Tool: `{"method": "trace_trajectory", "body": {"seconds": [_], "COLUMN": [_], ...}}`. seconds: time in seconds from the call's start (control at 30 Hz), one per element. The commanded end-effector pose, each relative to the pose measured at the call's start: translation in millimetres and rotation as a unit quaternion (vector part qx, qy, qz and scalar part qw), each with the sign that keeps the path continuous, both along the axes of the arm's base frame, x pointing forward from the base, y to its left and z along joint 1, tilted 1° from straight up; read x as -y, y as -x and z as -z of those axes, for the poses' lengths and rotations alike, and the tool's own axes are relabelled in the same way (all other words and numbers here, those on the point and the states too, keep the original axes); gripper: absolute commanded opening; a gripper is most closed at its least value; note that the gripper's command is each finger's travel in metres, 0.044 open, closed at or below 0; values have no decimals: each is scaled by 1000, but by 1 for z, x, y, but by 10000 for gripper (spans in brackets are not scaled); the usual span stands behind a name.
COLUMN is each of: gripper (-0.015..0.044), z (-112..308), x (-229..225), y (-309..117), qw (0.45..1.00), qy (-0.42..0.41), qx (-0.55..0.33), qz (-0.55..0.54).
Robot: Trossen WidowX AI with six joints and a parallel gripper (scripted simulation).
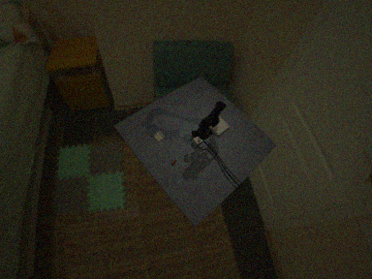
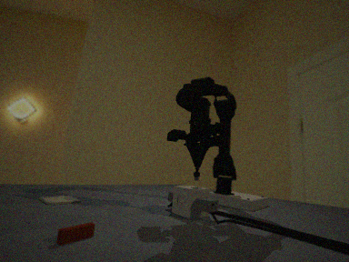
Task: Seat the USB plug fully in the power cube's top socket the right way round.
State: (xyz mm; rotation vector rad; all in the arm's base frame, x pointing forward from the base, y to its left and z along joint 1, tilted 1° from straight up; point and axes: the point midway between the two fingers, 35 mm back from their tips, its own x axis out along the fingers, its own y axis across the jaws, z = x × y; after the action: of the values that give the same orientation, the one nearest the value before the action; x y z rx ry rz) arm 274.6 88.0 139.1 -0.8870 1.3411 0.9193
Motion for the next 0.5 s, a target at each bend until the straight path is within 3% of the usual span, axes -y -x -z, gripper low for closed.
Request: {"method": "trace_trajectory", "body": {"seconds": [0.0, 0.47], "gripper": [0, 0], "z": [0, 0], "x": [0, 0], "y": [0, 0], "qw": [998, 975], "qy": [1, 3], "qx": [2, 7], "qz": [-60, -222]}}
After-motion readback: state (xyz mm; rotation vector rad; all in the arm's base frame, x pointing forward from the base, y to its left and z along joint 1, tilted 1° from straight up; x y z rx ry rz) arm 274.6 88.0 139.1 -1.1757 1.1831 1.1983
